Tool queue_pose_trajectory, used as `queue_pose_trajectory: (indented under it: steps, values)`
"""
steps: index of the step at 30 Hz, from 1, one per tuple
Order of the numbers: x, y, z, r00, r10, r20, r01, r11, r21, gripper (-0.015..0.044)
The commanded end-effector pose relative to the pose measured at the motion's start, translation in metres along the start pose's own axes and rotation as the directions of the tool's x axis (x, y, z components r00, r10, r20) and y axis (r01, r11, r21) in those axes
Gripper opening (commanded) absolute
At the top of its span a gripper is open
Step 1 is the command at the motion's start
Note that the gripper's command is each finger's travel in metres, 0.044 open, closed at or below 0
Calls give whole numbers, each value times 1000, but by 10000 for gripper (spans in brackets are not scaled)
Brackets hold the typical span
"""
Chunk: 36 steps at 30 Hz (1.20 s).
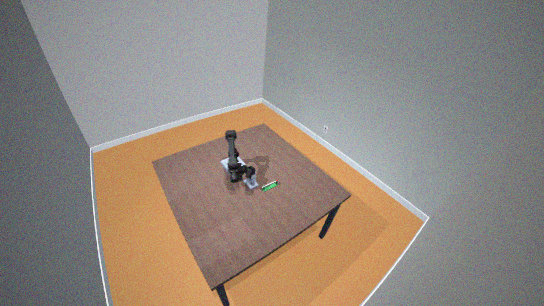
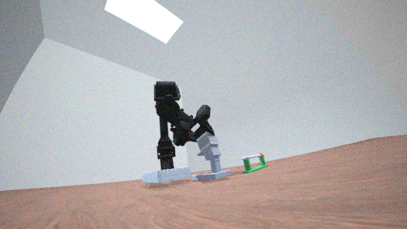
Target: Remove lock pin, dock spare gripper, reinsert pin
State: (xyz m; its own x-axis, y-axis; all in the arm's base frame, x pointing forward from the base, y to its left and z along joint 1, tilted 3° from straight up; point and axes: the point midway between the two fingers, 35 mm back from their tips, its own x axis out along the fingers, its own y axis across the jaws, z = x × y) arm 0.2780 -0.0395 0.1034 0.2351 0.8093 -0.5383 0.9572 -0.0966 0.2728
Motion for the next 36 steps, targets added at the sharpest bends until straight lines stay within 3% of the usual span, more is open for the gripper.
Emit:
queue_pose_trajectory:
  steps: [1,6,36]
  values:
    - [0,0,0,1000,0,0,0,1000,-1,315]
    - [0,0,0,1000,0,0,0,1000,-1,440]
    - [-33,-2,-61,1000,5,-6,-4,999,45,440]
